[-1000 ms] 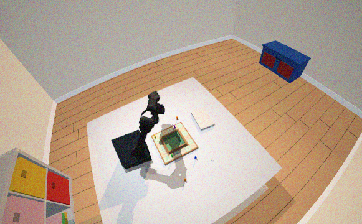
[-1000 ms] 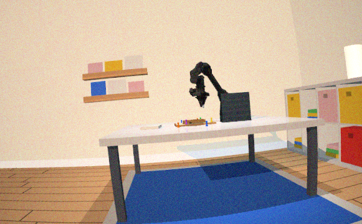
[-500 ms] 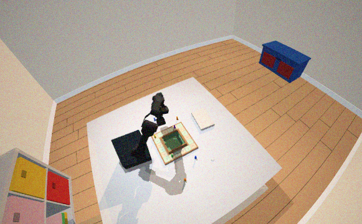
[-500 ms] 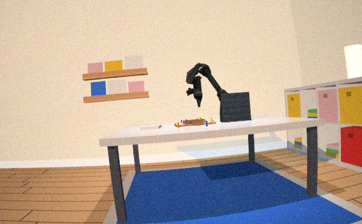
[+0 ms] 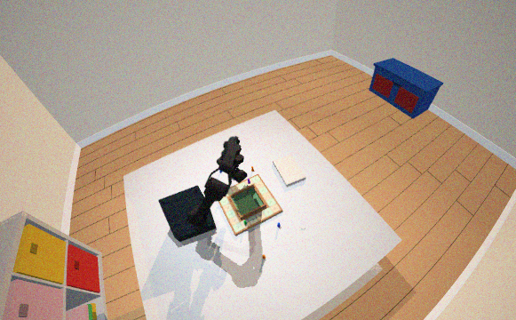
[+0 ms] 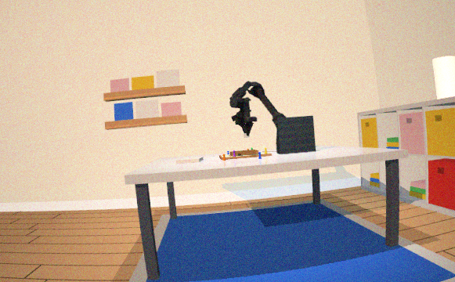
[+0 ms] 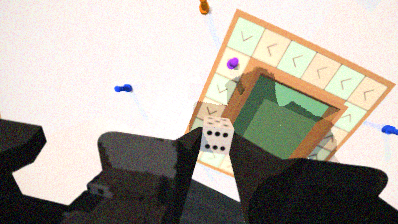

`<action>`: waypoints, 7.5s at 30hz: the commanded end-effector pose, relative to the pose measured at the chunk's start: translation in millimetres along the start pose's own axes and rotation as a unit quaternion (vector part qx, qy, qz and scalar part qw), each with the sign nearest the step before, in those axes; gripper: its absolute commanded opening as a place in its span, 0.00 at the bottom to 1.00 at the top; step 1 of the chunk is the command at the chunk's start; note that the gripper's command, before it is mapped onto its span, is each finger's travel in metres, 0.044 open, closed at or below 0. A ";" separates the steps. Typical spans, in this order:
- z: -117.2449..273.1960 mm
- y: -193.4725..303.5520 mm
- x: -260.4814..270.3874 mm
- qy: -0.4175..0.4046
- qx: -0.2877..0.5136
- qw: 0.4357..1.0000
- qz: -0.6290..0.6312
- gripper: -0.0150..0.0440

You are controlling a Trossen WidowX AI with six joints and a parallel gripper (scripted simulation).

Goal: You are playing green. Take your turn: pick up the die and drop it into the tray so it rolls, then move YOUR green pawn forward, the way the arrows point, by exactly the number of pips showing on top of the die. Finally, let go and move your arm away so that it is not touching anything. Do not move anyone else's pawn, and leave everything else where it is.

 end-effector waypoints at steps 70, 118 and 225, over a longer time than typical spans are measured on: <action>-56.2 33.5 -151.1 -0.200 -0.192 0.763 0.583 0.25; -29.9 46.2 -196.5 -0.234 -0.314 0.731 0.558 0.30; -94.9 117.2 -198.8 0.018 0.013 0.979 0.202 0.25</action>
Point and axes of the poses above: the point midway between the two fingers, 35 mm back from their tips, its own z axis back along the fingers, its own x axis across the jaws, y = z × x, the point moved 9 cm from there along z, back along the fingers, and after that the axes turned 1 degree about z, right-handed, at the moved point
